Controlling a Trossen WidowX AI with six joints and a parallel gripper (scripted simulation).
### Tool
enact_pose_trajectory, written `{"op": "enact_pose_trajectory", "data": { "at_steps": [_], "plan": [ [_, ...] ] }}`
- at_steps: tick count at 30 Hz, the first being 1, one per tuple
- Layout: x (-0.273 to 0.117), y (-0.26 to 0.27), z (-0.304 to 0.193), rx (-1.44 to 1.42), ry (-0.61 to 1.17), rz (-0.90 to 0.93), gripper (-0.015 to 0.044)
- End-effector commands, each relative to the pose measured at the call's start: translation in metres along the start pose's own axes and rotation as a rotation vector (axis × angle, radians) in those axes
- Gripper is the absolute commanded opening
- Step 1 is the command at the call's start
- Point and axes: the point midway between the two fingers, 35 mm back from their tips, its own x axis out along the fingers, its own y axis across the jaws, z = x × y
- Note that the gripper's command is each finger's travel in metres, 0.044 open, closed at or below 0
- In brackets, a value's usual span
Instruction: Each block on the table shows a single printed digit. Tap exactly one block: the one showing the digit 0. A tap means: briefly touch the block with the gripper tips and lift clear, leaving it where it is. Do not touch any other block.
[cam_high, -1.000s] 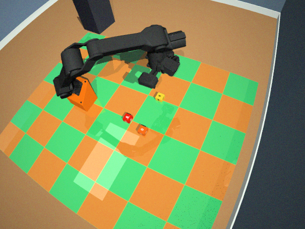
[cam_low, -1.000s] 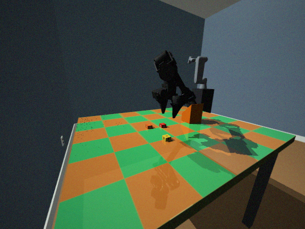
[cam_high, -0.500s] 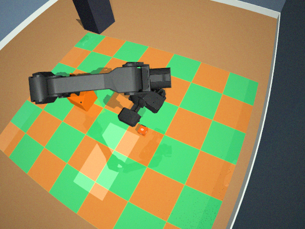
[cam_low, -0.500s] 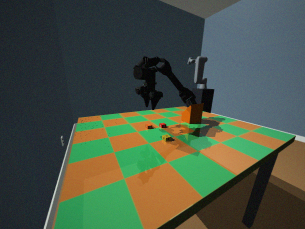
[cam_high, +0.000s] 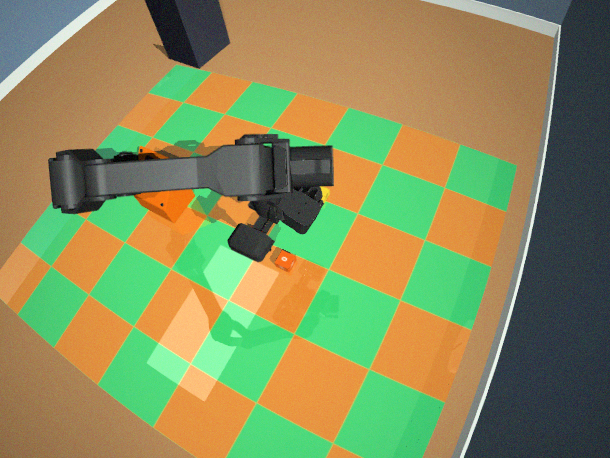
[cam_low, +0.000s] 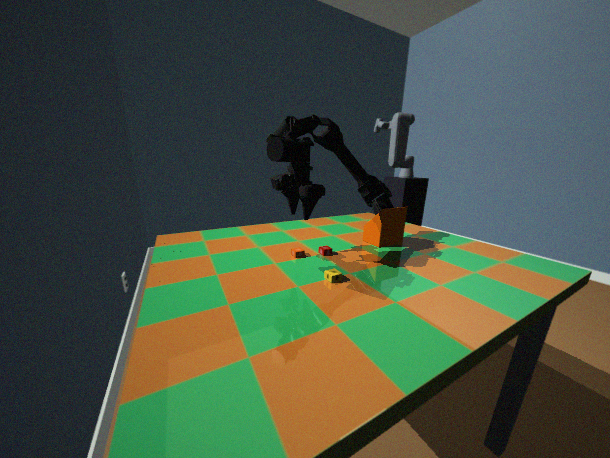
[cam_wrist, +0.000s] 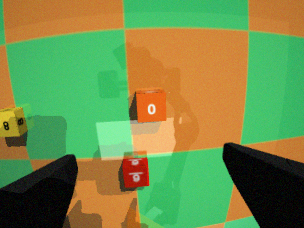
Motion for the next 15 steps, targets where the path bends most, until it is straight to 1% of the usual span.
{"op": "enact_pose_trajectory", "data": {
  "at_steps": [1,7,9,13,15],
  "plan": [
    [0.001,-0.001,0.0,-0.002,-0.002,-0.003,0.04],
    [0.001,-0.001,0.0,-0.002,-0.002,-0.003,0.04],
    [0.011,0.0,0.001,-0.002,-0.002,-0.002,0.0348],
    [0.071,-0.001,0.001,-0.002,-0.003,-0.005,0.0242],
    [0.081,-0.002,0.0,-0.002,-0.002,-0.006,0.019]
  ]
}}
